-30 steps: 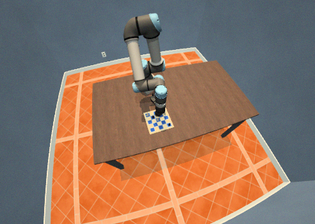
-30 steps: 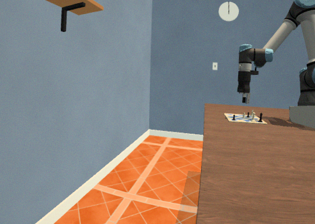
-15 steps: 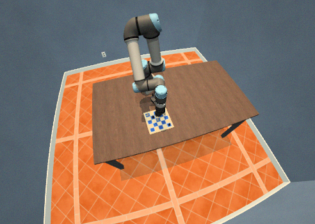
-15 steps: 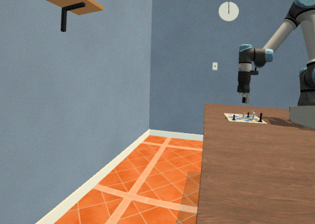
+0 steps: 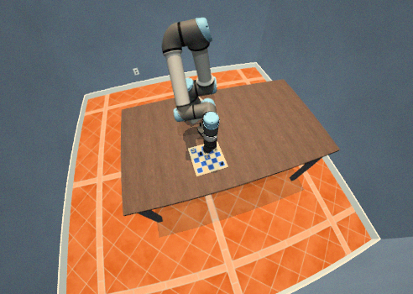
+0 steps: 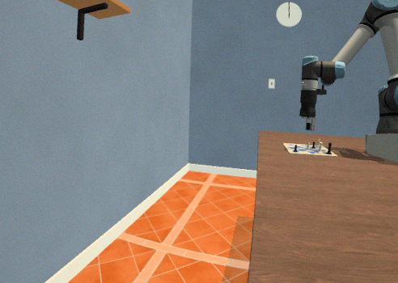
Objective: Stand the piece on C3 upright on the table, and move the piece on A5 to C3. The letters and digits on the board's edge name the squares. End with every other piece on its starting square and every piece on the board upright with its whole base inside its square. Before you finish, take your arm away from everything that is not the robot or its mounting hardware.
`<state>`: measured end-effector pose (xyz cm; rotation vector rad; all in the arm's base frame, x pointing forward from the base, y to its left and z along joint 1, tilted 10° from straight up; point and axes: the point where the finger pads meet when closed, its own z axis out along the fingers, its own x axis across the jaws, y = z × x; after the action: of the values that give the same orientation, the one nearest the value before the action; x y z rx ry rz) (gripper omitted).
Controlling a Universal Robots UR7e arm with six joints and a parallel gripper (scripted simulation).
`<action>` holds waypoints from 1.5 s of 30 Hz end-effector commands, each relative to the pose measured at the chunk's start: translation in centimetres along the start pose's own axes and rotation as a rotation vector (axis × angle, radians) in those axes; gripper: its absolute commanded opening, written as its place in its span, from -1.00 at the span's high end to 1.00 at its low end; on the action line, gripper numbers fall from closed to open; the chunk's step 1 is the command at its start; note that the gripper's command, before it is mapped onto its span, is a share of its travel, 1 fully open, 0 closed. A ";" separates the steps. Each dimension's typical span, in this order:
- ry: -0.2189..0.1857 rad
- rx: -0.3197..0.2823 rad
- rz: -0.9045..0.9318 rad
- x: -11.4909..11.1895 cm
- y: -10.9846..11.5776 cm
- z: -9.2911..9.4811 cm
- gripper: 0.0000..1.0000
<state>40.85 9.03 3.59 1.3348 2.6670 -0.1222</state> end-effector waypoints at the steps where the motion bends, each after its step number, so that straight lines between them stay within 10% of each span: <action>1: -0.001 -0.001 0.000 0.0 0.0 0.0 -0.36; 45: -0.001 -0.001 0.000 0.0 0.0 4.3 -0.36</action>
<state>41.25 8.45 -0.42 1.3353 2.6677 -0.1228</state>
